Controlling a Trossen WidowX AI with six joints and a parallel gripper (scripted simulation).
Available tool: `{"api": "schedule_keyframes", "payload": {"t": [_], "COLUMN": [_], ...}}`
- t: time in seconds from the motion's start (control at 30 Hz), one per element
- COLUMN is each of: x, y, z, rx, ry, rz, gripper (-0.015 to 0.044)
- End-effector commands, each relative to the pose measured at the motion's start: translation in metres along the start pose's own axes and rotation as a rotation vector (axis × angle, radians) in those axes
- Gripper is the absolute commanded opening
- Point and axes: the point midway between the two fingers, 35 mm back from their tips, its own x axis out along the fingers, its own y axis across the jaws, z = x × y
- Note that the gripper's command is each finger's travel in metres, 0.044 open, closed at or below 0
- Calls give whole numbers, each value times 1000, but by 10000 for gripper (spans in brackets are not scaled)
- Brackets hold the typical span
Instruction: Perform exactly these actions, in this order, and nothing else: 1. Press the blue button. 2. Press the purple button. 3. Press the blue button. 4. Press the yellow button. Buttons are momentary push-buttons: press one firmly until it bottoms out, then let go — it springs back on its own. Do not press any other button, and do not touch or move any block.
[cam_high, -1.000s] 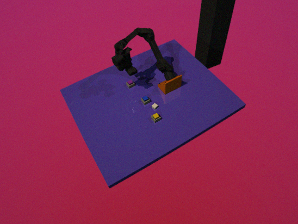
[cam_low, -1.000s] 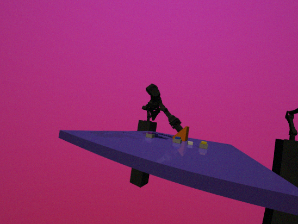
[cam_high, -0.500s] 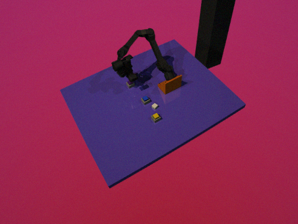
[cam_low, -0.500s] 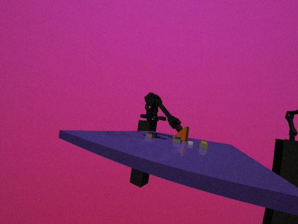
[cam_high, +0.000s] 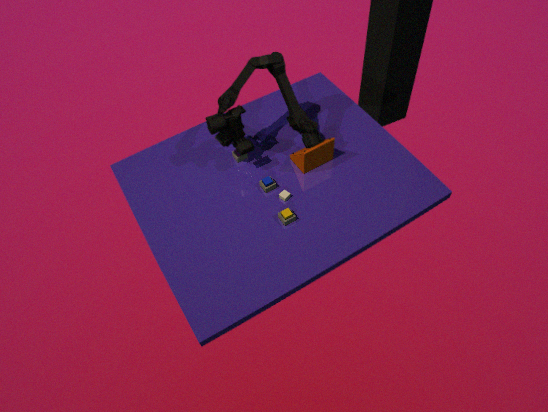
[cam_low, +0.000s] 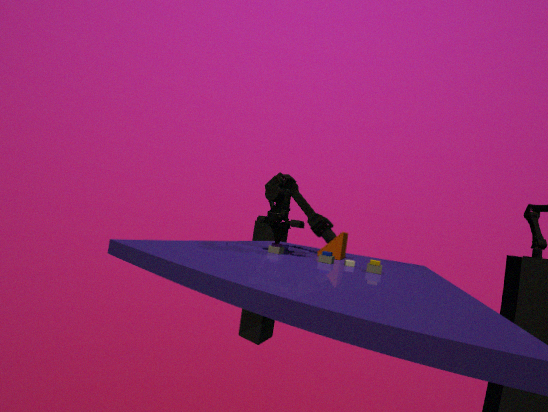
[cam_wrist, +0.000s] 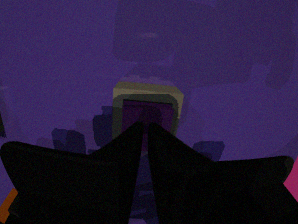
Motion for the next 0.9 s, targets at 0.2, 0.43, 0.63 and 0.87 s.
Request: {"api": "schedule_keyframes", "payload": {"t": [0.2, 0.43, 0.63, 0.87], "x": [8, 8, 4, -27], "y": [-1, -1, 0, 0], "z": [-2, -2, 0, -2], "rx": [-5, -5, 0, -6], "ry": [2, 2, -2, 3], "rz": [-7, -7, -1, -6], "gripper": [20, 20, 20, 20]}}
